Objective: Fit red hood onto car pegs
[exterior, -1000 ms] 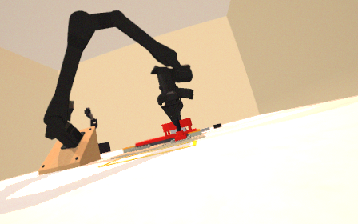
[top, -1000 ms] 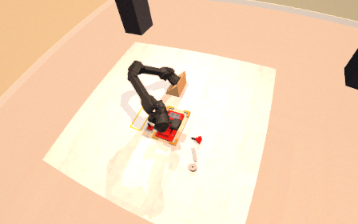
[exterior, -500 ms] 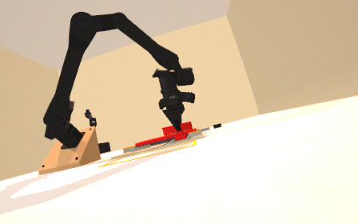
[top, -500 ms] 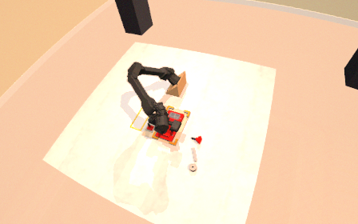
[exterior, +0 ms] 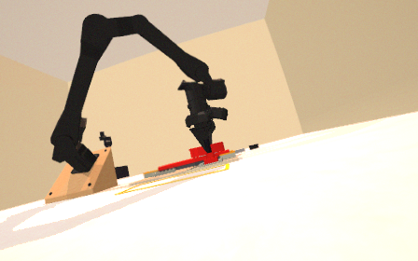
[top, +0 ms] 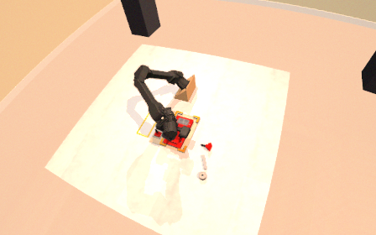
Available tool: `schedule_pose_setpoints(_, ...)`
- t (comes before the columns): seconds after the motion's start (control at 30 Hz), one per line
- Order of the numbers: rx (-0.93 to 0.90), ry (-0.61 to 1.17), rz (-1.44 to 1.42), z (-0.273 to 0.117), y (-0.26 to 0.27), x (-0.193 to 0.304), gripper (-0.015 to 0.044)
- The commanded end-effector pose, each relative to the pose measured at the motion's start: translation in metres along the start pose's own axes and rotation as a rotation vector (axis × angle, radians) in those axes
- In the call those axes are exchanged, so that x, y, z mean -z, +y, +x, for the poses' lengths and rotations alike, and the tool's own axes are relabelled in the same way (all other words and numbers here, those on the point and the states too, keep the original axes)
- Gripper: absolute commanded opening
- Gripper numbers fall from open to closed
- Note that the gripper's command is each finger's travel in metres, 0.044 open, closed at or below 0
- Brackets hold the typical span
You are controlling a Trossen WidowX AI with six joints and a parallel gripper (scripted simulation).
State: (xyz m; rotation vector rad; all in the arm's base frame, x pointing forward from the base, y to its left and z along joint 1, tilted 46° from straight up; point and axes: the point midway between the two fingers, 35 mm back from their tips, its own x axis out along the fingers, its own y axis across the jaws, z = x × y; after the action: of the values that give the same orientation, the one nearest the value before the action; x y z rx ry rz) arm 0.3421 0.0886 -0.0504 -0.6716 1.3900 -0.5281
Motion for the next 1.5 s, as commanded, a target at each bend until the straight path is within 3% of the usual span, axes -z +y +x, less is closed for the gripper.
schedule_pose_setpoints(0.0, 0.0, 0.0, 0.0, 0.0, 0.0, 0.0, 0.0289)
schedule_pose_setpoints(0.2, 0.0, 0.0, 0.0, 0.0, 0.0, 0.0, 0.044)
schedule_pose_setpoints(0.37, 0.0, 0.0, 0.0, -0.007, 0.001, -0.001, 0.044)
schedule_pose_setpoints(0.63, 0.003, 0.003, 0.0, -0.076, 0.001, 0.0, 0.044)
schedule_pose_setpoints(1.47, 0.003, 0.003, 0.0, -0.076, 0.001, 0.0, 0.044)
